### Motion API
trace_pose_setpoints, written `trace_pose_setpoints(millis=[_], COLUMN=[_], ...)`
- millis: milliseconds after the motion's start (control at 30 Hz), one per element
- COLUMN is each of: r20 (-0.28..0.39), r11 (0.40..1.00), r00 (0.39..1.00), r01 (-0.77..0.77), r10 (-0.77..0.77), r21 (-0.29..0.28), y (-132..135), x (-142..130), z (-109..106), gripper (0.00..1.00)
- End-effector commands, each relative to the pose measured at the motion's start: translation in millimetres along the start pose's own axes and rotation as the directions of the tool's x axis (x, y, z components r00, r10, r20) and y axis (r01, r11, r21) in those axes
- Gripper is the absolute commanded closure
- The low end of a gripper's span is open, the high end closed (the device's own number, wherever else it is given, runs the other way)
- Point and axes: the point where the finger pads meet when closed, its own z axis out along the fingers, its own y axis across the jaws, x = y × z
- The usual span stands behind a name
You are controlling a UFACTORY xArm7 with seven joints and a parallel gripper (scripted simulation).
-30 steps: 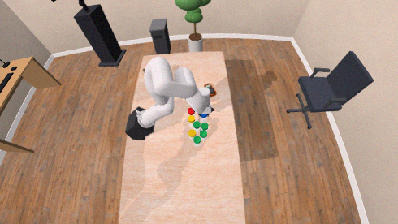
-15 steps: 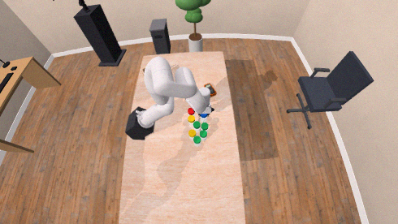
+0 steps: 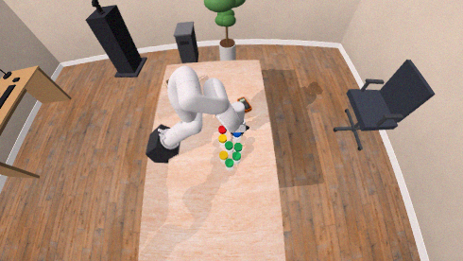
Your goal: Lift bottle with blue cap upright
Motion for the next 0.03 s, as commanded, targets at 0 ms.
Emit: trace_pose_setpoints(millis=[0], r20=[-0.001], r11=[1.0], r00=[1.0], r01=[0.0], r10=[0.0], r21=[-0.003], y=[1.2], x=[0.4], z=[-0.6], gripper=[1.0])
